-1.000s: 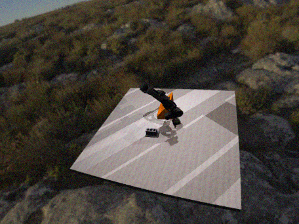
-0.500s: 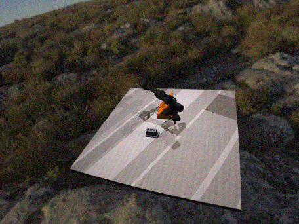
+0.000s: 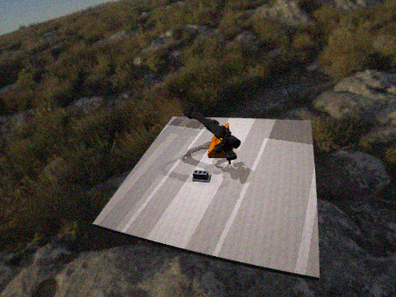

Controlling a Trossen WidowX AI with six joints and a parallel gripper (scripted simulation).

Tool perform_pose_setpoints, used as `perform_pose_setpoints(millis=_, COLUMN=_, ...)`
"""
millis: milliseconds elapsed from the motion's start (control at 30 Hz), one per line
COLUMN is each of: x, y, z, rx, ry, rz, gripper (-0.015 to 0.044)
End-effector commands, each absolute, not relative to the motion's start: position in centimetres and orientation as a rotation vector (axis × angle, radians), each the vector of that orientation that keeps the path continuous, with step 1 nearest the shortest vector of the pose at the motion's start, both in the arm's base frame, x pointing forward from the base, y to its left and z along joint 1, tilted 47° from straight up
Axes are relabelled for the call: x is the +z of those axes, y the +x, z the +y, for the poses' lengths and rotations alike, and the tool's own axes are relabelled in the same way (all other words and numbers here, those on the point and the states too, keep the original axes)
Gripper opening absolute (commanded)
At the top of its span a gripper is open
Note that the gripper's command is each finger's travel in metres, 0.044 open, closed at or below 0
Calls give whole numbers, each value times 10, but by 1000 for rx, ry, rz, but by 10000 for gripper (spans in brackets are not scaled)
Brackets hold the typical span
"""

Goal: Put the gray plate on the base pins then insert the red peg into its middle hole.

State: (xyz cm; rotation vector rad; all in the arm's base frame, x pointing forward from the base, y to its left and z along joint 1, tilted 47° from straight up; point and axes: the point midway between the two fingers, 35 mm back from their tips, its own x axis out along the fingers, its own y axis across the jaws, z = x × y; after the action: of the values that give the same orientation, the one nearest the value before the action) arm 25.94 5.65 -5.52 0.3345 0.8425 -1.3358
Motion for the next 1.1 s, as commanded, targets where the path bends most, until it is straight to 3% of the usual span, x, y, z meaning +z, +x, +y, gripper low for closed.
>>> perform_pose_setpoints(millis=0, x=-47, y=268, z=54, rx=-1326, ry=344, rz=838, gripper=0)
perform_pose_setpoints(millis=1067, x=11, y=313, z=3, rx=-1316, ry=359, rz=843, gripper=0)
